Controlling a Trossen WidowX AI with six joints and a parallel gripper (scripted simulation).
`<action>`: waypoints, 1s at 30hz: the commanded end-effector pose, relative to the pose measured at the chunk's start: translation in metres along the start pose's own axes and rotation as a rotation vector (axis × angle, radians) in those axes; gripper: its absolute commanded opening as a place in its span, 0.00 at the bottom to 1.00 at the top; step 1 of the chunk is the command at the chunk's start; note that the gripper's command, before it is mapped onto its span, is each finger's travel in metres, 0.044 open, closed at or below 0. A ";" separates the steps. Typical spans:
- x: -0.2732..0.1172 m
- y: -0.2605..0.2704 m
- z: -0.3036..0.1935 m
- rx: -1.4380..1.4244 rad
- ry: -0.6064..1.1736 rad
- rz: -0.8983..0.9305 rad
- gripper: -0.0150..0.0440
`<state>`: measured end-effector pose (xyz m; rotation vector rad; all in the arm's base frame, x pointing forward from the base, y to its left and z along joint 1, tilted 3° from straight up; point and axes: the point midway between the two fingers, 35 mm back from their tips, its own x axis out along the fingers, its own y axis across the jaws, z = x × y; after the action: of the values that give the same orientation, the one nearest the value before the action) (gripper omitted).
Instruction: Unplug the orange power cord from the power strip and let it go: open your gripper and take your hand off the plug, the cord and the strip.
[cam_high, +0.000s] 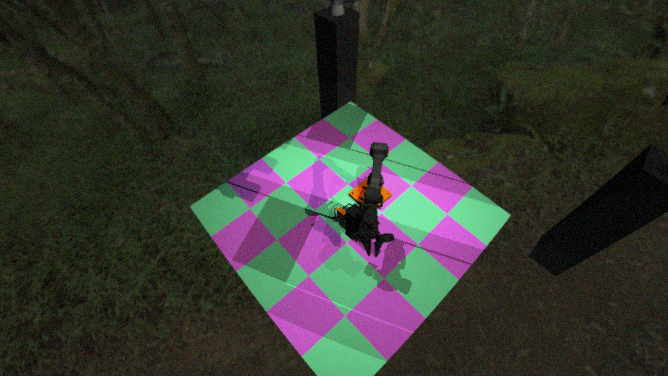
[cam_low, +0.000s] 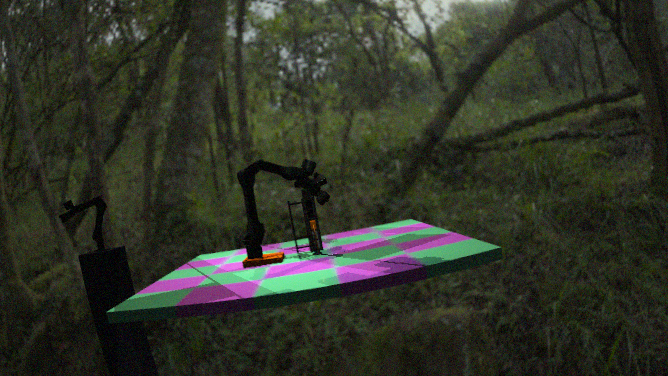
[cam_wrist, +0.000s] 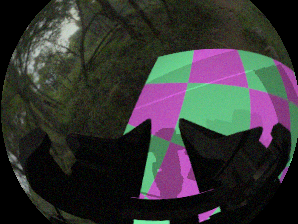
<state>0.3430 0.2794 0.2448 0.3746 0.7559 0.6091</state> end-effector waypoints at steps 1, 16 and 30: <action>-0.008 -0.019 0.029 -0.119 -0.074 -0.050 0.53; -0.077 -0.170 0.036 0.418 -0.039 -0.483 0.53; -0.193 -0.250 -0.067 1.533 0.012 -1.071 0.53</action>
<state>0.3088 -0.0080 0.1735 1.0849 1.1576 -0.8319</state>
